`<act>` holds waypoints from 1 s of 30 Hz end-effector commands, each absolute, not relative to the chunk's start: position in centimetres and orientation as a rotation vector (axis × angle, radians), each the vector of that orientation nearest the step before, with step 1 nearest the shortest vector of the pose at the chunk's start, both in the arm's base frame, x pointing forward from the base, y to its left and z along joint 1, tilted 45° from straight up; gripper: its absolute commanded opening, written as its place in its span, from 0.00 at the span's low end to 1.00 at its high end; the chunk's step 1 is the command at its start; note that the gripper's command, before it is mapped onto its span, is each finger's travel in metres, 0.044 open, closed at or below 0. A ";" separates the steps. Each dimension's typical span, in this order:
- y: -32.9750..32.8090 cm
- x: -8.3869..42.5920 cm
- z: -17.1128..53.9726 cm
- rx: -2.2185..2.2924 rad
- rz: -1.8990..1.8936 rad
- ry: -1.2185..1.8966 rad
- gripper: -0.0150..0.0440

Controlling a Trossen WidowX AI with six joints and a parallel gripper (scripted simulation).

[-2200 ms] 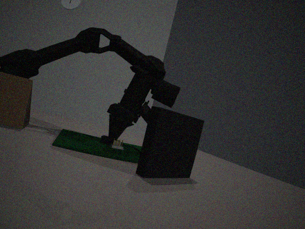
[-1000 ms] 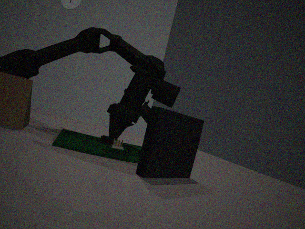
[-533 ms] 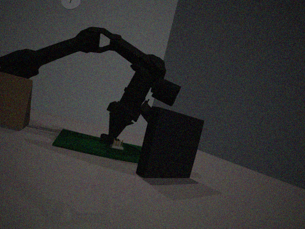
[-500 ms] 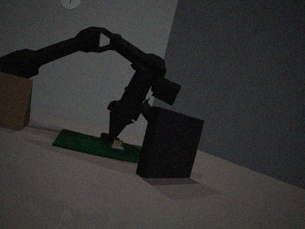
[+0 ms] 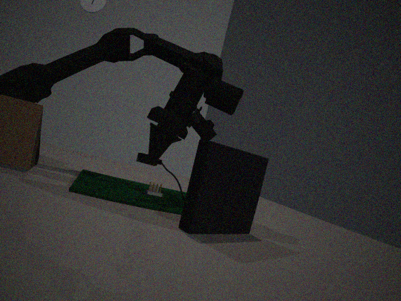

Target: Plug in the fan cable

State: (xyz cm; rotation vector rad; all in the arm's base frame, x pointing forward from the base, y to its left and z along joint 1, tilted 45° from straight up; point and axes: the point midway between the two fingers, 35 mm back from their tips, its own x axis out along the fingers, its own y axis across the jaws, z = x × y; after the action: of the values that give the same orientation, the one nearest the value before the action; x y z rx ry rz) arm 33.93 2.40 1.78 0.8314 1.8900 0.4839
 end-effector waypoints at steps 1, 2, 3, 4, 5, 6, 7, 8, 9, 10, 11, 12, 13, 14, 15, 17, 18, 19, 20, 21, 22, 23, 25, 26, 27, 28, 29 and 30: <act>1.6 33.9 2.7 0.823 0.489 1.888 0.25; 1.5 33.9 2.8 0.823 0.489 1.889 0.25; 1.4 33.9 2.8 0.823 0.489 1.889 0.25; 1.4 33.9 2.8 0.827 0.484 1.889 0.25; 1.3 33.8 2.8 0.838 0.467 1.890 0.25; 1.2 33.6 2.7 0.856 0.440 1.892 0.25; 1.1 33.4 2.7 0.879 0.407 1.894 0.25; 0.9 33.2 2.6 0.902 0.373 1.896 0.25; 0.8 33.0 2.5 0.925 0.340 1.897 0.25; 0.7 32.7 2.4 0.948 0.306 1.898 0.25; 0.5 32.5 2.4 0.972 0.273 1.898 0.25; 0.4 32.3 2.3 0.995 0.239 1.897 0.25; 0.3 32.0 2.2 1.019 0.206 1.897 0.25; 0.1 31.8 2.1 1.043 0.173 1.895 0.25; 0.0 31.6 2.1 1.067 0.139 1.894 0.25; -0.2 31.1 1.9 1.115 0.073 1.889 0.25; -0.3 30.8 1.8 1.139 0.040 1.885 0.25; -0.4 30.5 1.7 1.164 0.007 1.882 0.25; -0.5 30.3 1.6 1.188 -0.026 1.878 0.25; -0.6 30.0 1.5 1.213 -0.059 1.873 0.25; -0.7 29.7 1.5 1.238 -0.092 1.868 0.25; -0.8 29.5 1.4 1.263 -0.125 1.862 0.25; -0.9 28.9 1.2 1.313 -0.190 1.850 0.25; -1.0 28.6 1.1 1.338 -0.222 1.843 0.25; -1.0 28.3 1.0 1.363 -0.255 1.835 0.25; -1.1 28.1 0.9 1.384 -0.281 1.829 0.25; -1.1 28.0 0.9 1.396 -0.296 1.825 0.25; -1.1 27.9 0.9 1.400 -0.302 1.824 0.25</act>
State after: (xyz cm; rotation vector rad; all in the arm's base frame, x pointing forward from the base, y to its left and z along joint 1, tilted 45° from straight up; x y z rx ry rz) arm 28.48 -1.06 1.12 1.3580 1.8347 -0.2398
